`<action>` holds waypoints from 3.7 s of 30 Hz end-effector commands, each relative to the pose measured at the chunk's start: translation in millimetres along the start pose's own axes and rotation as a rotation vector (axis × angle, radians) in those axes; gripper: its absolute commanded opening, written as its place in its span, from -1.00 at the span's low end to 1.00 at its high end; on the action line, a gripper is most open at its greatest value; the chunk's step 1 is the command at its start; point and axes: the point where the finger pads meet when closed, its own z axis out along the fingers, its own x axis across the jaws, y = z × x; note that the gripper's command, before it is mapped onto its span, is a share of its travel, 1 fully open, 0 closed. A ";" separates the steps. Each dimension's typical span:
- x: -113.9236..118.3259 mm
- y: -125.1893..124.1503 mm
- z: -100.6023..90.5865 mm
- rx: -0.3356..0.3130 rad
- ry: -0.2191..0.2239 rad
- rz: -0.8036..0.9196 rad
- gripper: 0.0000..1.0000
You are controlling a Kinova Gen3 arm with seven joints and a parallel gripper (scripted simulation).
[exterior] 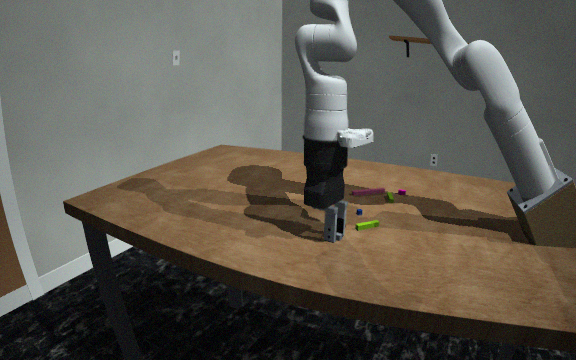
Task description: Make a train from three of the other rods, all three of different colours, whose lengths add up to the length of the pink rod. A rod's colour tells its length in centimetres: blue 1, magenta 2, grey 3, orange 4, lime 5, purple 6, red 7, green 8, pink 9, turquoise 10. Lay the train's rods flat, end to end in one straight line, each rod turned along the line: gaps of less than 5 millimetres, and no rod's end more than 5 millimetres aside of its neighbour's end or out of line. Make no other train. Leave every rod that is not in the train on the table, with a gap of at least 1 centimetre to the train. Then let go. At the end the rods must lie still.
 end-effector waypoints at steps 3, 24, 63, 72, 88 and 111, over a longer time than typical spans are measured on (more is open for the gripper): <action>0.3 0.3 -0.4 -0.001 0.001 0.000 0.07; 0.3 0.3 -0.4 -0.001 0.001 0.000 -0.52; 0.3 0.4 -3.2 -0.001 0.001 0.000 -0.52; 0.3 0.3 -12.7 -0.001 0.001 0.000 -0.52; 0.3 0.3 -40.3 -0.001 0.001 0.000 -0.52; 0.2 0.3 -92.5 -0.001 0.001 0.000 -0.52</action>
